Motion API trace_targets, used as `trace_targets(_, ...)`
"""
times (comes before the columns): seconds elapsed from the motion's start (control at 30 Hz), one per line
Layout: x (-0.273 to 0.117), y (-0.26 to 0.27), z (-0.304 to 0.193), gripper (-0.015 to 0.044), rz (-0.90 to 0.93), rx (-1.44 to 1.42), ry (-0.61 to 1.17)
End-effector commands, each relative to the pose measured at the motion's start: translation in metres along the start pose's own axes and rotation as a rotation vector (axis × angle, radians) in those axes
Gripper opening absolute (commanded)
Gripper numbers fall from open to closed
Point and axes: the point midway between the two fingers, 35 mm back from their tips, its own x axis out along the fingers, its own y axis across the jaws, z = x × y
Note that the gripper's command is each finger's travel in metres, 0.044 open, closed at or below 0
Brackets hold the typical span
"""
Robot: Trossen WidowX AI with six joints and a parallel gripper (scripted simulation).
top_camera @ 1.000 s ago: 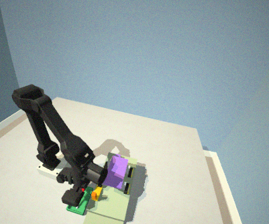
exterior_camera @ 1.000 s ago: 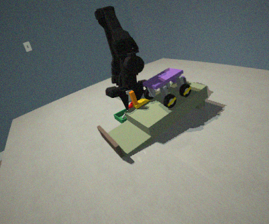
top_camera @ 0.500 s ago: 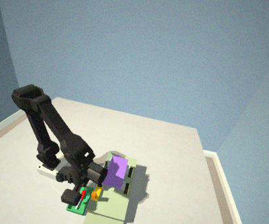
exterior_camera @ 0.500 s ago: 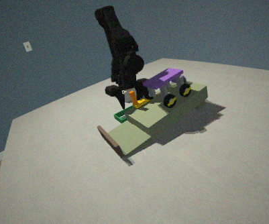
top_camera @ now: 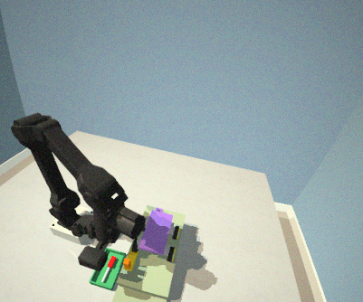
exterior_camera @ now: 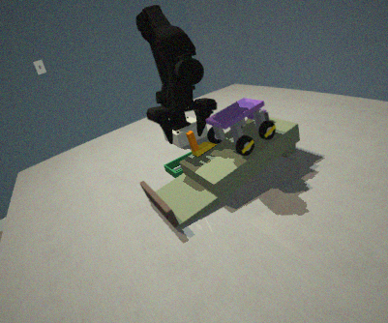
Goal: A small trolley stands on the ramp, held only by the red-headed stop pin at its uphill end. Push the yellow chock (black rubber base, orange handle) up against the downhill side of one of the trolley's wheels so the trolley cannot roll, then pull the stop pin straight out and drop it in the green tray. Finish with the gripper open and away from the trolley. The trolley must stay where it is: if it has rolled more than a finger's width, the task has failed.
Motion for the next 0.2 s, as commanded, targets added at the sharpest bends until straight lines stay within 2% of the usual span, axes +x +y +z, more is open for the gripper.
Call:
trace_targets(0.0, -0.014, 0.003, -0.001, 0.044, 0.006, 0.008, 0.009)
trace_targets(0.17, -0.031, 0.006, -0.002, 0.044, 0.006, 0.008, 0.009)
